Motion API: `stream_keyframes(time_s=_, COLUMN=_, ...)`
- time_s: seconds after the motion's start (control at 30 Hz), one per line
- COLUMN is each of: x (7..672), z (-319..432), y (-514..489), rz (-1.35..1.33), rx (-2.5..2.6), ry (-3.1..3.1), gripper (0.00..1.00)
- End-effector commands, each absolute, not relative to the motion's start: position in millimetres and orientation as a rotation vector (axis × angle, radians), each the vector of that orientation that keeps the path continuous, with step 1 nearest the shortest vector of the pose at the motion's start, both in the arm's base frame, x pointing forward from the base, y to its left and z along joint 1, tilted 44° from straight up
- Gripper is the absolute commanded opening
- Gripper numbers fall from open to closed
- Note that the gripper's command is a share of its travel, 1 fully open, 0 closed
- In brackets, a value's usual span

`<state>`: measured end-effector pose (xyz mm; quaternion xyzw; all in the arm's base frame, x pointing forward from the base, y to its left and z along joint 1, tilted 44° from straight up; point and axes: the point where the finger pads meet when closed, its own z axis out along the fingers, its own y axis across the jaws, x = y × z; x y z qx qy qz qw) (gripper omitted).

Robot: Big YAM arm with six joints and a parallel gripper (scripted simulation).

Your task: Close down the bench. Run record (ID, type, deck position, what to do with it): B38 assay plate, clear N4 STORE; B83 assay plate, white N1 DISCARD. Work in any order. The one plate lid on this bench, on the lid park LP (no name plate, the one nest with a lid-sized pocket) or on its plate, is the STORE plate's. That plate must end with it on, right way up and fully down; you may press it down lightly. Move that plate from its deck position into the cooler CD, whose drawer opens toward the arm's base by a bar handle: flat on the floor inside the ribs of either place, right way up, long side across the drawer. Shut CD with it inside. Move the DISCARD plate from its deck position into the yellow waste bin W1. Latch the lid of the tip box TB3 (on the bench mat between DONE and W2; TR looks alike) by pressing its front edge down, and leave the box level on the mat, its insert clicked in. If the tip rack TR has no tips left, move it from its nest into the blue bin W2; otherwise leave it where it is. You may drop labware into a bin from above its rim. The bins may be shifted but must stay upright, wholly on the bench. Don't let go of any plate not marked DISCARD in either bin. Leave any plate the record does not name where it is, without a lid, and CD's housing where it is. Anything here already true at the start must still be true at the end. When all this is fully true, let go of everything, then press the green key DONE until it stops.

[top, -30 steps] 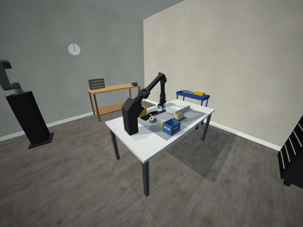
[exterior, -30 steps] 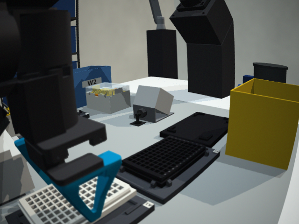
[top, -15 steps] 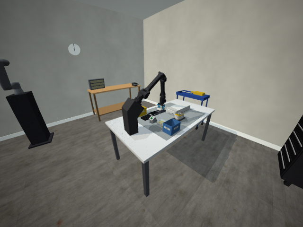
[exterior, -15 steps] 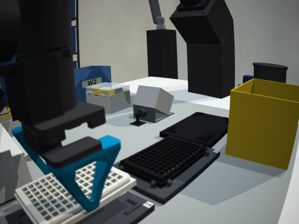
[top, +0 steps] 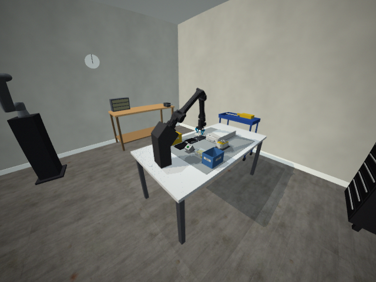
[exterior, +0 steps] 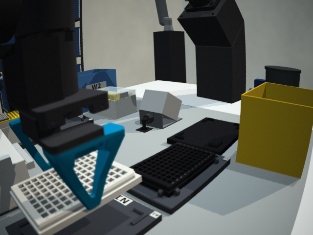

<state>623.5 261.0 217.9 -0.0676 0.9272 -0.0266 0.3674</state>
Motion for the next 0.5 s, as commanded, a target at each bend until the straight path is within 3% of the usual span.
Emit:
stream_keyframes(time_s=0.0, x=614, z=252, y=265, rz=-0.043, rx=-0.157, ry=2.342, gripper=0.0)
stream_keyframes(time_s=0.47, x=603, z=267, y=267, rz=-0.037, rx=-0.158, ry=2.334, gripper=0.0)
